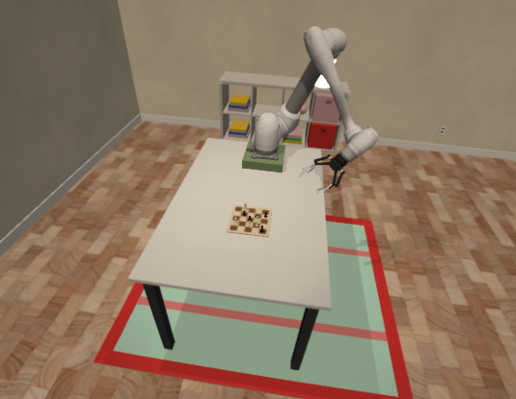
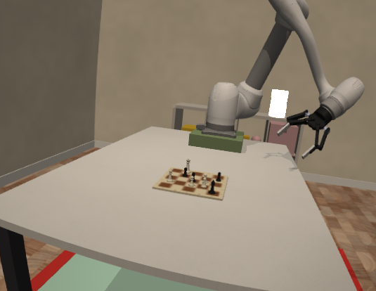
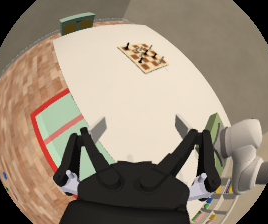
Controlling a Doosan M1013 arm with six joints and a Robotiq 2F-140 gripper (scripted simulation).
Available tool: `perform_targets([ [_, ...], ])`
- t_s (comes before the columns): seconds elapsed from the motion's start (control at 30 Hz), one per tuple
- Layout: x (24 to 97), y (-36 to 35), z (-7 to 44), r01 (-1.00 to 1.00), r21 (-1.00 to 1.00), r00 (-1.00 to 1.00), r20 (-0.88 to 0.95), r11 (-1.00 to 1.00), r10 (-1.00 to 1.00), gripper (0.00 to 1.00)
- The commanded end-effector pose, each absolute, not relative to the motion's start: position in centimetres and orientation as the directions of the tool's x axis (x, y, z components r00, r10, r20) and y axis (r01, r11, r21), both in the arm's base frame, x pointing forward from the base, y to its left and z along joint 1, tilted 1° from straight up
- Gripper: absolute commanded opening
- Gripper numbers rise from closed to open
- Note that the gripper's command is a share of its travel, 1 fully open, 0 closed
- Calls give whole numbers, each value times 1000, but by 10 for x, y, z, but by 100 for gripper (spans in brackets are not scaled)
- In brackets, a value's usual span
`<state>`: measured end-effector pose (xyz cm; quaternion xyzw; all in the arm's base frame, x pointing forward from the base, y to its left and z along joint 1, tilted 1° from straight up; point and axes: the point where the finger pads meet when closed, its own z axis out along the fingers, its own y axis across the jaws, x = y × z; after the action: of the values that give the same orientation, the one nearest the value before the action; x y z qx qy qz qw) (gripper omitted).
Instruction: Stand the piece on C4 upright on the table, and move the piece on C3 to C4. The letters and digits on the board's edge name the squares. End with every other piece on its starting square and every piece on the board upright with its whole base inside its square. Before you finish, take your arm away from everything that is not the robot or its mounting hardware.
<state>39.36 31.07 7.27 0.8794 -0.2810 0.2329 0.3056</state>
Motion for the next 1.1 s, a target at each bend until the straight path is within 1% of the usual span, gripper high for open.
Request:
perform_targets([
  [0.0,439,291,61,-762,368,622,643,-533,-446,100],
  [0.03,439,291,61,-762,368,622,643,-533,-446,100],
  [0.07,465,274,54,-827,338,545,680,-450,-490,100],
  [0.13,465,274,54,-827,338,545,680,-450,-490,100],
  [0.17,488,257,46,-879,306,467,713,-366,-523,100],
  [0.23,489,256,46,-879,306,467,713,-366,-523,100],
  [0.27,510,238,38,-919,274,390,743,-285,-543,100],
  [0.33,510,238,38,-919,274,390,743,-285,-543,100],
  [0.37,529,220,30,-948,241,318,769,-209,-555,100],
  [0.43,529,220,30,-948,241,318,769,-209,-555,100],
  [0.47,546,202,23,-967,210,253,790,-141,-558,100],
  [0.53,546,202,23,-967,210,253,790,-141,-558,100],
  [0.6,570,172,11,-987,157,147,822,-31,-551,100],
  [0.63,570,172,11,-987,157,147,822,-31,-551,100],
  [0.67,579,160,7,-991,136,108,832,10,-544,100],
  [0.83,594,136,-2,-992,94,35,850,86,-525,100],
  [1.07,595,135,-3,-992,92,32,851,89,-524,100],
])
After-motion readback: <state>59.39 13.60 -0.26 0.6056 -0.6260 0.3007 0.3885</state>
